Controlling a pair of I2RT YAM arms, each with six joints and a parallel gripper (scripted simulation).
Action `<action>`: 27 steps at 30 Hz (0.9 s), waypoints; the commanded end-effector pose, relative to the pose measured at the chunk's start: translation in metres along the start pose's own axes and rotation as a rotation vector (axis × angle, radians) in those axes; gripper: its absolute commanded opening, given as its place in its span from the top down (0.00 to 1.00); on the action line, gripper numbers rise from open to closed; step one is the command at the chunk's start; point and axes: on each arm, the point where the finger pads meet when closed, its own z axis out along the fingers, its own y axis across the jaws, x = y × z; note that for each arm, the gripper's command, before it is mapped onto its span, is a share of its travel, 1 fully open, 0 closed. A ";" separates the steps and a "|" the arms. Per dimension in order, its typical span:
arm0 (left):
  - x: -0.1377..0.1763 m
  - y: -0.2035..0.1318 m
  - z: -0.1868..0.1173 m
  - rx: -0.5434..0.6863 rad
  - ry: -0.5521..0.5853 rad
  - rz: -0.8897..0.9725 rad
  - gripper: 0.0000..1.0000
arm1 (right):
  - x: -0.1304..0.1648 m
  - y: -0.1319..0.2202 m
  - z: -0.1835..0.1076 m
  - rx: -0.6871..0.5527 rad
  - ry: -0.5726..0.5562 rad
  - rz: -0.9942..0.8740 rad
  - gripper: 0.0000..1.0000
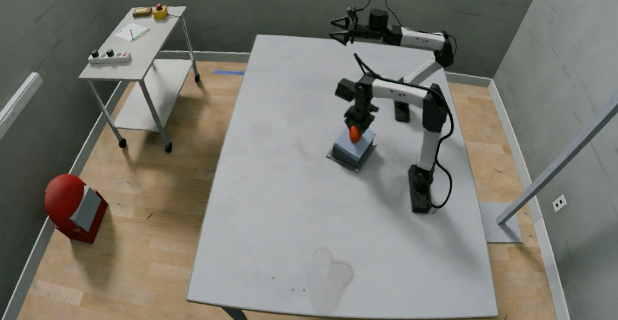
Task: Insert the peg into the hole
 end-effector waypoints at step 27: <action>0.000 0.004 -0.032 -0.064 -0.001 -0.001 0.60 | -0.001 0.005 -0.003 -0.029 0.008 -0.030 0.00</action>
